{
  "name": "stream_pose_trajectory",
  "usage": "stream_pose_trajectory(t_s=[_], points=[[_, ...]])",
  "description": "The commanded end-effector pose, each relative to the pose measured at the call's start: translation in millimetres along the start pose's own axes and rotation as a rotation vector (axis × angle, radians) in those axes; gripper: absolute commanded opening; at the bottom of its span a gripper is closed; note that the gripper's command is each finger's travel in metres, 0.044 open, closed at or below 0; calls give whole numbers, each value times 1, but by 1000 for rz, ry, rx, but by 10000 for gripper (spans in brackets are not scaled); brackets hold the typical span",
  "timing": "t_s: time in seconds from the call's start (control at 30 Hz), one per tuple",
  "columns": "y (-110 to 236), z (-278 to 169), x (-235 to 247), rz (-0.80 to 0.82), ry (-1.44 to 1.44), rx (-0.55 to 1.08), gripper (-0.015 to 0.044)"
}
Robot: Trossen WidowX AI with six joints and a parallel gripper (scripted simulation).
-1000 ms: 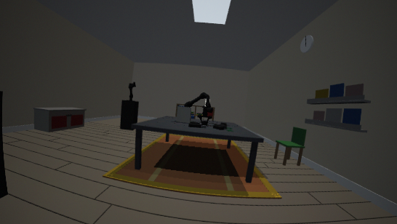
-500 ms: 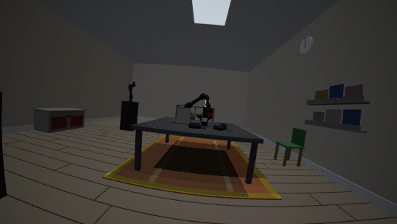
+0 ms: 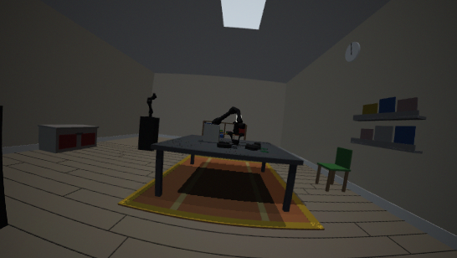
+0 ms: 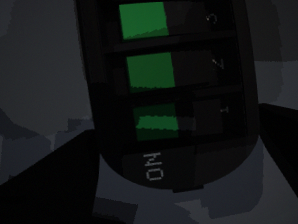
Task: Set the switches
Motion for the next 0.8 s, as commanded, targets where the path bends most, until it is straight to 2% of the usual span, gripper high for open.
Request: stream_pose_trajectory(t_s=[0.0, 0.77], points=[[5, 5, -1, -5, -2, 6, 336], [18, 20, -4, 4, -3, 53, 336]])
Point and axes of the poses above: the point midway between the two fingers, 35 mm back from their tips, its own y axis back along the fingers, its own x axis across the jaws, z = x × y, the point moved 5 cm from there along y, back along the fingers, and after that the axes turned 10 degrees about y, right-handed, at the moved point
